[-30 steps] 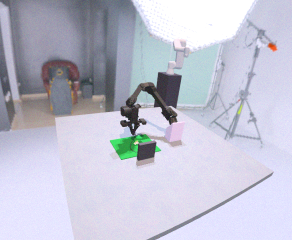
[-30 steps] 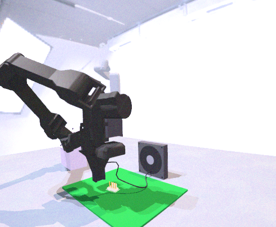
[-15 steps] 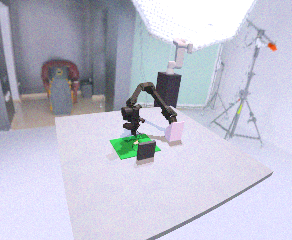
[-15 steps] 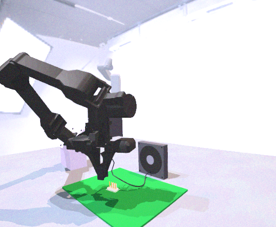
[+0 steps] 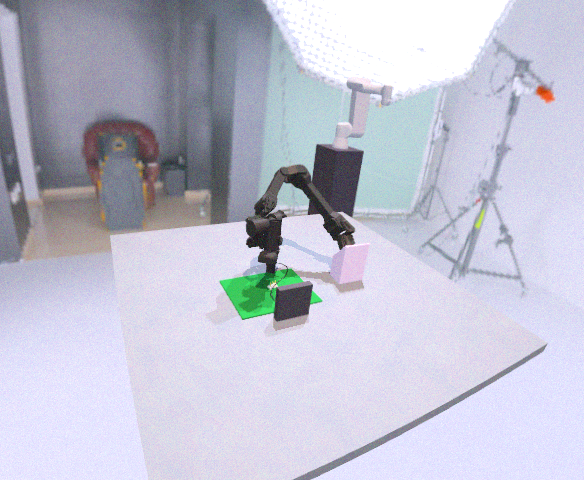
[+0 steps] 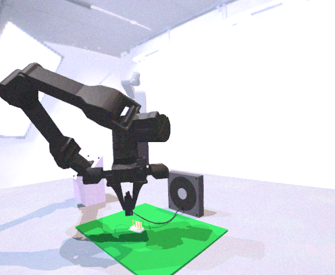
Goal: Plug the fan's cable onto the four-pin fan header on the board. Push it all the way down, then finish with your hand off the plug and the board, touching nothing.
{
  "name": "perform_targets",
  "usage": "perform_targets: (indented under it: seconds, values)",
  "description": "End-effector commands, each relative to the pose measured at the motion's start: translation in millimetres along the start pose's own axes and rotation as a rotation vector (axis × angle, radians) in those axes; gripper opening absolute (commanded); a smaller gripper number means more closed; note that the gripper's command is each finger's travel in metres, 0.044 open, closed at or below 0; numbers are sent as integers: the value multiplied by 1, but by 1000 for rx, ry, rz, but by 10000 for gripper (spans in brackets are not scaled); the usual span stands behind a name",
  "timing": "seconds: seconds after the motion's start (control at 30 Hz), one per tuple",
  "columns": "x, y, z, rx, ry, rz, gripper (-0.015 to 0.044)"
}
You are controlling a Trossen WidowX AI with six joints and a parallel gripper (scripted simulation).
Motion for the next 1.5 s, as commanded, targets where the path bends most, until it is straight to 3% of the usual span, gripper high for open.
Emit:
perform_targets:
  seconds: [0.0, 0.6, 1.47]
  values:
    - [4, -7, 2, 9, -1, -163, 0]
    - [17, -20, 3, 10, 1, -778, 0]
    - [22, -18, 2, 9, 1, -809, 0]
Point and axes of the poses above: the point midway between the two fingers, 35 mm back from their tips, its own z axis out along the fingers, its own x axis across the jaws, y = z × x, the point moved 2 cm from there along -z, back along the fingers, and after that the axes turned 1 degree about z, right-handed, at the moved point
